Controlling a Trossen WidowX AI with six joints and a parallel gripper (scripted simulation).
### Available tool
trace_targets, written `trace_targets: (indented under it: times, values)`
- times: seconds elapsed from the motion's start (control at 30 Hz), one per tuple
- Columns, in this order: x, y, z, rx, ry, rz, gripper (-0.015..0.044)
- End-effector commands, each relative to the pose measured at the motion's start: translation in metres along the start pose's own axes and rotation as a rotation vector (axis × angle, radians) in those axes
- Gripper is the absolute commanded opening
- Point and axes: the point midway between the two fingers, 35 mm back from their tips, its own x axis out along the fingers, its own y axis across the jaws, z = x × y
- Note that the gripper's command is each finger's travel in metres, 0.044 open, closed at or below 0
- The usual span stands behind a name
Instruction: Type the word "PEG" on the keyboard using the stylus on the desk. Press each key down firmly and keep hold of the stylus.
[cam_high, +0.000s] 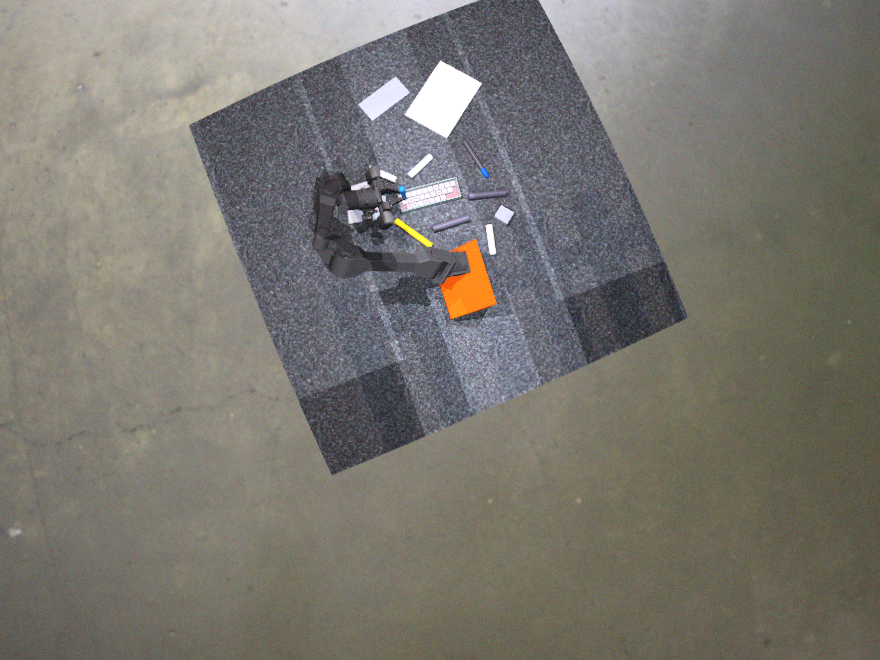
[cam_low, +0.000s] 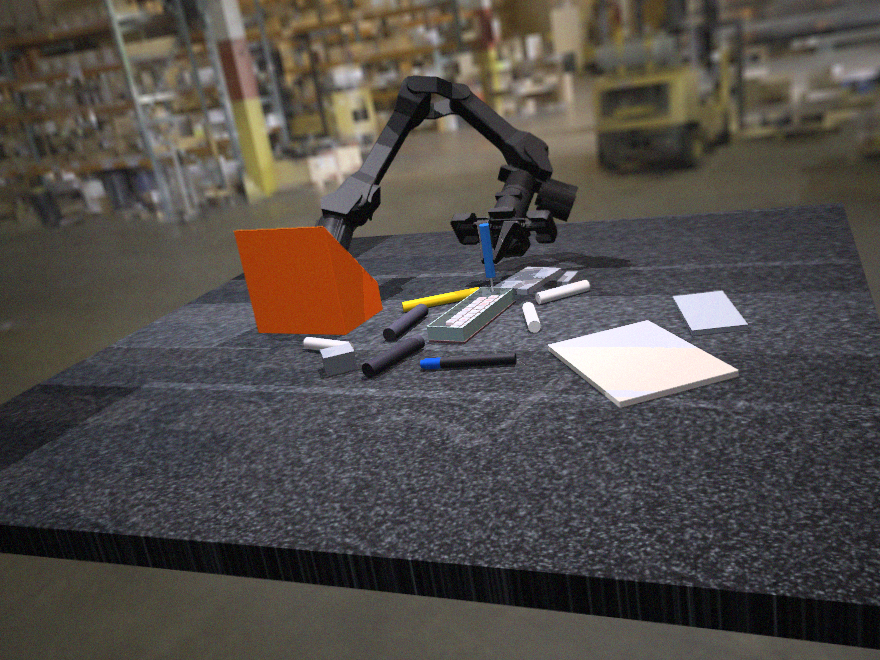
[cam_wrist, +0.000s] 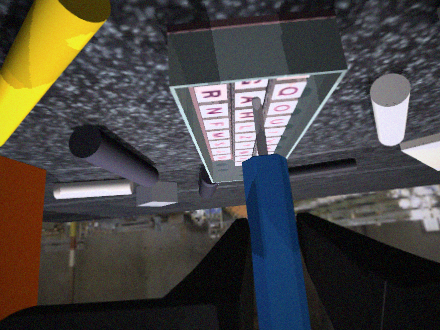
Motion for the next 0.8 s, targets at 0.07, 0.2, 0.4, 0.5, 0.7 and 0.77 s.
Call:
trace_targets:
  times: [0.07, 0.2, 0.4, 0.5, 0.7, 0.77]
  values:
    - [0.0027, 0.0010, 0.0028, 0.005, -0.003, 0.006, 0.0081]
    - [0.0033, 0.0010, 0.0038, 0.005, -0.003, 0.006, 0.0081]
    - [0.0042, 0.0010, 0.0054, 0.005, -0.003, 0.006, 0.0081]
    - [0.0047, 0.0010, 0.0063, 0.005, -0.003, 0.006, 0.0081]
    - [0.0060, 0.0010, 0.0085, 0.005, -0.003, 0.006, 0.0081]
    - [0.0064, 0.0010, 0.0092, 0.005, -0.003, 0.006, 0.0081]
